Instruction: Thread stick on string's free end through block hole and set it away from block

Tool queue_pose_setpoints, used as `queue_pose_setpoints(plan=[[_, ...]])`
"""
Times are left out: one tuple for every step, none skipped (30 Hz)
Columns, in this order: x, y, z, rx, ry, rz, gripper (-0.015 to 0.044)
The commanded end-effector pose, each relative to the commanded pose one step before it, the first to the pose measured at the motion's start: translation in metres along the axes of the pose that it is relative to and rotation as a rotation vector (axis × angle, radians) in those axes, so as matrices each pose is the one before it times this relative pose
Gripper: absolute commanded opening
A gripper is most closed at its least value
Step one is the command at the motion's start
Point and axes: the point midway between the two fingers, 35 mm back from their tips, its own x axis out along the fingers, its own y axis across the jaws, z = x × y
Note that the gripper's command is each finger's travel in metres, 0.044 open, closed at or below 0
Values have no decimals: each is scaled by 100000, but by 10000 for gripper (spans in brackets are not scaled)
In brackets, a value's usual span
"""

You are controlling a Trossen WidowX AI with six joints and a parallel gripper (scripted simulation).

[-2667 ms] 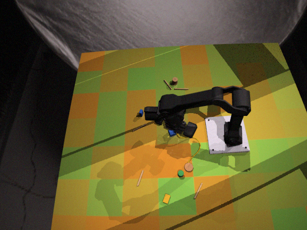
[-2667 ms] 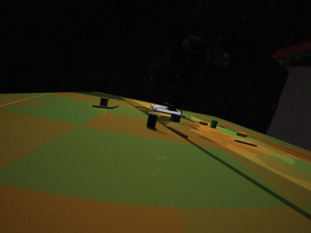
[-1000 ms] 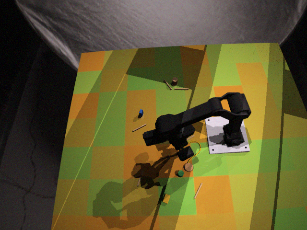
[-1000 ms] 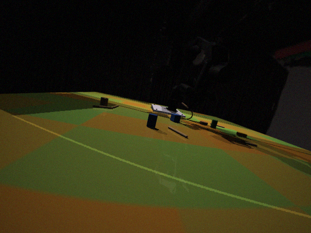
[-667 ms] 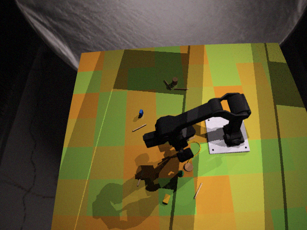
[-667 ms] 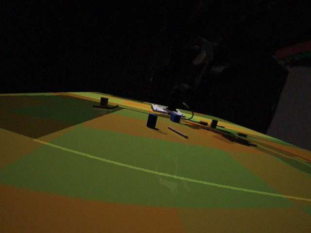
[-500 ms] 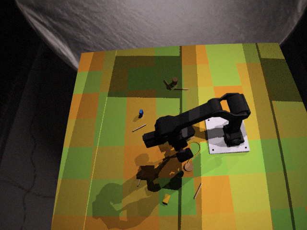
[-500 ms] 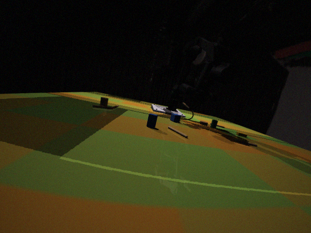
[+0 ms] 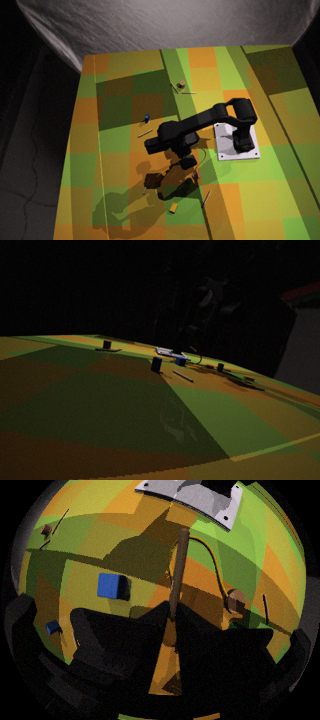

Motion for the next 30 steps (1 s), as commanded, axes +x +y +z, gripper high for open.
queue_pose_setpoints(plan=[[-296, 85, -662, -459, 1155, -364, 0], [-46, 26, -117, 17, 181, 8, 0], [-46, 26, -117, 17, 181, 8, 0], [-45, 26, -117, 17, 181, 8, 0], [-45, 26, -117, 17, 181, 8, 0], [-44, 25, -117, 17, 181, 8, 0], [-44, 25, -117, 17, 181, 8, 0], [-44, 25, -117, 17, 181, 8, 0], [-43, 26, -117, 11, 182, 7, 0], [-43, 26, -117, 11, 182, 7, 0], [-42, 26, -117, 11, 182, 7, 0], [-42, 26, -117, 11, 182, 8, 0], [-42, 26, -117, 11, 182, 8, 0], [-41, 26, -117, 11, 182, 8, 0], [-41, 26, -117, 11, 182, 8, 0], [-40, 26, -117, 11, 182, 8, 0], [-40, 26, -117, 11, 182, 8, 0], [-40, 26, -117, 11, 182, 8, 0], [-39, 25, -118, 11, 184, 9, 0], [-39, 25, -118, 11, 184, 9, 0], [-39, 25, -118, 11, 184, 9, 0], [-38, 25, -118, 11, 184, 9, 0], [-38, 25, -118, 11, 184, 9, 0], [-37, 25, -118, 11, 184, 9, 0], [-37, 25, -118, 11, 184, 9, 0], [-37, 25, -118, 11, 184, 9, 0], [-36, 25, -118, 11, 184, 9, 0], [-36, 25, -118, 11, 184, 9, 0], [-37, 25, -120, 17, 187, 9, 0], [-36, 25, -120, 17, 187, 9, 0]])
